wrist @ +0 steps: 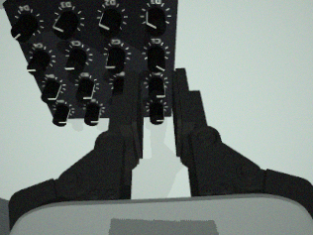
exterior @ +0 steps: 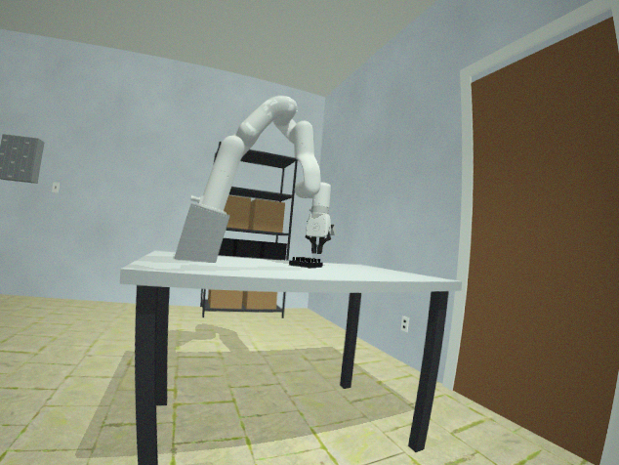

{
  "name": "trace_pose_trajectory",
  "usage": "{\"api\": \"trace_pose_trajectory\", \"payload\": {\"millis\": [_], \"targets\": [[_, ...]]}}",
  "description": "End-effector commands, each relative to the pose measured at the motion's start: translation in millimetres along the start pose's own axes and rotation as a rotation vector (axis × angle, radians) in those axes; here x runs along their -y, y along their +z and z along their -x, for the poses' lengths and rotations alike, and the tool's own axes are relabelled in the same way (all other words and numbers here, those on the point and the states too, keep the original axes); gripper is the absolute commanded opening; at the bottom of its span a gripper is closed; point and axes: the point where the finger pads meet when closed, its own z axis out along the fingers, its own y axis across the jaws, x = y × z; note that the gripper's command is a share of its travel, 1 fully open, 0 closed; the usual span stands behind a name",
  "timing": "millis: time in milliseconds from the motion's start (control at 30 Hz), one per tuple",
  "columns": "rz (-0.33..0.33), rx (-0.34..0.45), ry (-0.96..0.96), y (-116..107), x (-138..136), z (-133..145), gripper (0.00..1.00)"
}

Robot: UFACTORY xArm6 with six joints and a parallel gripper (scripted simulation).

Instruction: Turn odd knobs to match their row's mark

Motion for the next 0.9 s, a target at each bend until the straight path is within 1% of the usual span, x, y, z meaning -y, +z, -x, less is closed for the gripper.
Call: {"api": "trace_pose_trajectory", "payload": {"millis": [0, 433, 867], "targets": [[0.002, -0.003, 0.0, 6.9, -1.2, -1.2, 0.19], [0.002, -0.003, 0.0, 15.8, -1.3, -1.1, 0.19], [0.002, -0.003, 0.0, 17.4, -1.3, -1.1, 0.19]]}}
